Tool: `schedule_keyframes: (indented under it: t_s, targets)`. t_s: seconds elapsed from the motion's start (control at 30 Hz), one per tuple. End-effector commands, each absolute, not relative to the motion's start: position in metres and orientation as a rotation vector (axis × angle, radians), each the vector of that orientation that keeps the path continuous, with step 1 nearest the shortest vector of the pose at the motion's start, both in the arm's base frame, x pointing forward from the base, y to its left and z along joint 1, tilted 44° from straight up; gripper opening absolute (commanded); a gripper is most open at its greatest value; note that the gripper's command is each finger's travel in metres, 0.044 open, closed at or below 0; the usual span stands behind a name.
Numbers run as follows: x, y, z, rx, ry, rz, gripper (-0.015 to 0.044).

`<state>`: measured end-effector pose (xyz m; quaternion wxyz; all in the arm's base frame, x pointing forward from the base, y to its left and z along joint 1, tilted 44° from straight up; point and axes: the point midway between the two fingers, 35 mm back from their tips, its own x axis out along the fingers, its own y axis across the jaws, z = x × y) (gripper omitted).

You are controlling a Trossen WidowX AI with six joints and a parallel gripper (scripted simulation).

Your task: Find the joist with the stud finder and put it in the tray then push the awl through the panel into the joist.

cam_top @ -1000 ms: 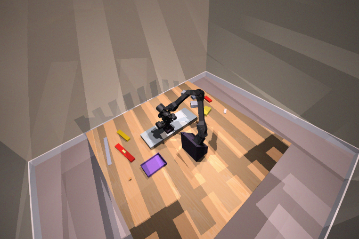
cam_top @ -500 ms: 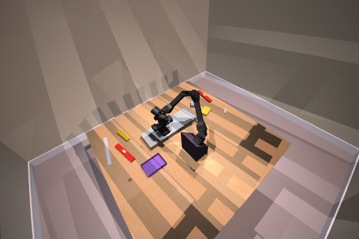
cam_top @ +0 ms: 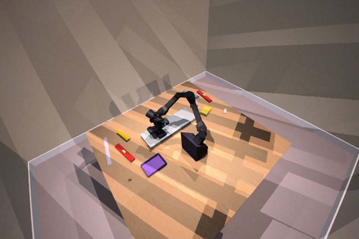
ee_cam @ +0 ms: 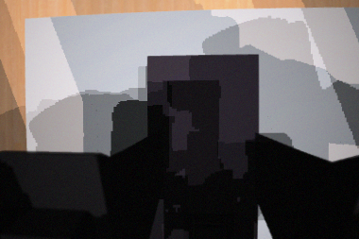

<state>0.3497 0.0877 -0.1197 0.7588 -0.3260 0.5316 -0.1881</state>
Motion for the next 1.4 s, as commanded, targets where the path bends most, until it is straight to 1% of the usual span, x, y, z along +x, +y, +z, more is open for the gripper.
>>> schedule_keyframes:
  t_s: [0.0,0.77,1.37]
  targets:
    - [0.349,0.1,-0.131,-0.705,1.16,-0.403,0.0]
    - [0.345,0.146,-0.173,-0.701,1.16,-0.4,0.0]
    - [0.346,0.14,-0.167,-0.701,1.16,-0.4,0.0]
